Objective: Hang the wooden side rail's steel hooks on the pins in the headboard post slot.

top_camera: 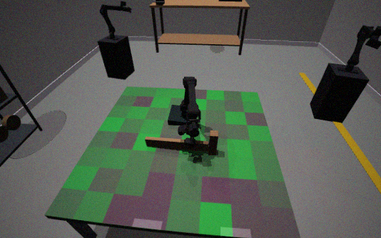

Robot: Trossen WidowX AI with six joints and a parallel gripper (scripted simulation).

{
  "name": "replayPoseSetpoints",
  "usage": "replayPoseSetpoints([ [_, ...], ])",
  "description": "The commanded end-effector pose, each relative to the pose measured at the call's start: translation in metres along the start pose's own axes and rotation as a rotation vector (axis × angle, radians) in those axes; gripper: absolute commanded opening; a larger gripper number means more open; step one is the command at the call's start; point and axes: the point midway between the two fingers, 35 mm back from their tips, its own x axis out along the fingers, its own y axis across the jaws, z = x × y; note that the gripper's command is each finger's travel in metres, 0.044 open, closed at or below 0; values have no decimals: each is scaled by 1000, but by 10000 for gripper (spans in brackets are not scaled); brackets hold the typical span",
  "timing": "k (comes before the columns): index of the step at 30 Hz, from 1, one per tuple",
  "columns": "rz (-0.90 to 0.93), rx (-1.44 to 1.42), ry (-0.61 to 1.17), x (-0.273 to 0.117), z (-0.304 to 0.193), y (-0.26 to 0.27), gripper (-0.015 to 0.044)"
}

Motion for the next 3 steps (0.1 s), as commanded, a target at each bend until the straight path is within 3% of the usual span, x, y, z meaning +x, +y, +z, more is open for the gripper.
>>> replayPoseSetpoints([
  [1, 0, 2, 0, 0, 0, 0, 440],
  [3, 0, 2, 0, 0, 0, 0, 440],
])
